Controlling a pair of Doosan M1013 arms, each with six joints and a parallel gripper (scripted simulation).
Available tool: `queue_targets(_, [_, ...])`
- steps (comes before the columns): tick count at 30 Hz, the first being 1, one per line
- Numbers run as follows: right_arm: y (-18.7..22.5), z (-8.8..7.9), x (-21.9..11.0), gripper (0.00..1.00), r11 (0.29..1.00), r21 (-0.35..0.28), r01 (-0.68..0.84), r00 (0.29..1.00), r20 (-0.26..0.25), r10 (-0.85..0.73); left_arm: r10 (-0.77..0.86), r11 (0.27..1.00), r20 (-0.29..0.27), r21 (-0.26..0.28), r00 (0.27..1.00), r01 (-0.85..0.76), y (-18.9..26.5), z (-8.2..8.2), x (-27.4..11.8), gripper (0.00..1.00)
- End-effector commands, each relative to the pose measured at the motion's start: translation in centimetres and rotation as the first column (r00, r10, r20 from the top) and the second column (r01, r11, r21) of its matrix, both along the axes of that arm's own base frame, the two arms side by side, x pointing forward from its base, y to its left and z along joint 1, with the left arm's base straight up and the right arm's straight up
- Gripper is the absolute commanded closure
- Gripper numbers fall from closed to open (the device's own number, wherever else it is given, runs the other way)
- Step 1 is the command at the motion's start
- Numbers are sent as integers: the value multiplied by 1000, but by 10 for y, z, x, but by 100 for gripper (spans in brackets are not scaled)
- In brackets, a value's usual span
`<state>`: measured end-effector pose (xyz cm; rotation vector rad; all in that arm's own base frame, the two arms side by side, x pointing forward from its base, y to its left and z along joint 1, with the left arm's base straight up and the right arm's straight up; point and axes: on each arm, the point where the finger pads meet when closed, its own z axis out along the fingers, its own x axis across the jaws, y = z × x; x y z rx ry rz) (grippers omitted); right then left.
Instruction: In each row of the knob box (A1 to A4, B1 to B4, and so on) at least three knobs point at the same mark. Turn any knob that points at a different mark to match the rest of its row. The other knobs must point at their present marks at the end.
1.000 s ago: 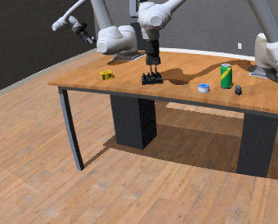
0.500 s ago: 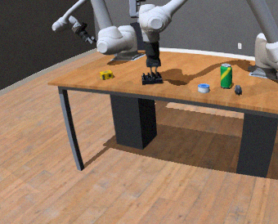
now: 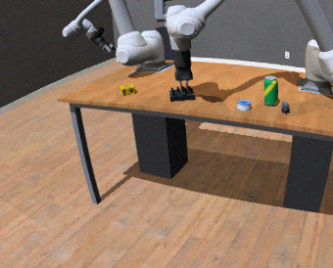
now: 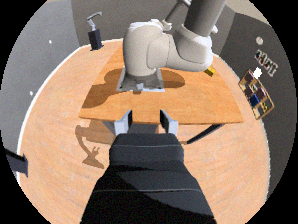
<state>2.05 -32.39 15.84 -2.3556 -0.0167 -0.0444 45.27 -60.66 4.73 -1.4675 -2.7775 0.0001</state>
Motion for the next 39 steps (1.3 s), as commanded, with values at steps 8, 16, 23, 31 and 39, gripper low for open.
queue_targets(8, [0, 0, 0, 0, 1000, -1, 0, 1000, 0, 0, 0, 1000, 1, -1, 1000, 0, 0, 1, 0, 70])
queue_targets(16, [0, 0, 0, 0, 1000, -1, 0, 1000, 0, 0, 0, 1000, 1, -1, 1000, 0, 0, 1, 0, 70])
queue_targets(23, [0, 0, 0, 0, 1000, -1, 0, 1000, 0, 0, -5, 1000, 1, -1, 1000, 5, 0, 1, 0, 70])
queue_targets(31, [0, 0, 0, 0, 1000, -1, 0, 1000, 0, 0, -24, 1000, 1, -1, 1000, 24, 0, 1, 0, 70])
queue_targets(39, [0, 0, 0, 0, 1000, -1, 0, 1000, 0, 0, -84, 996, 1, -1, 996, 84, 0, 1, 0, 70])
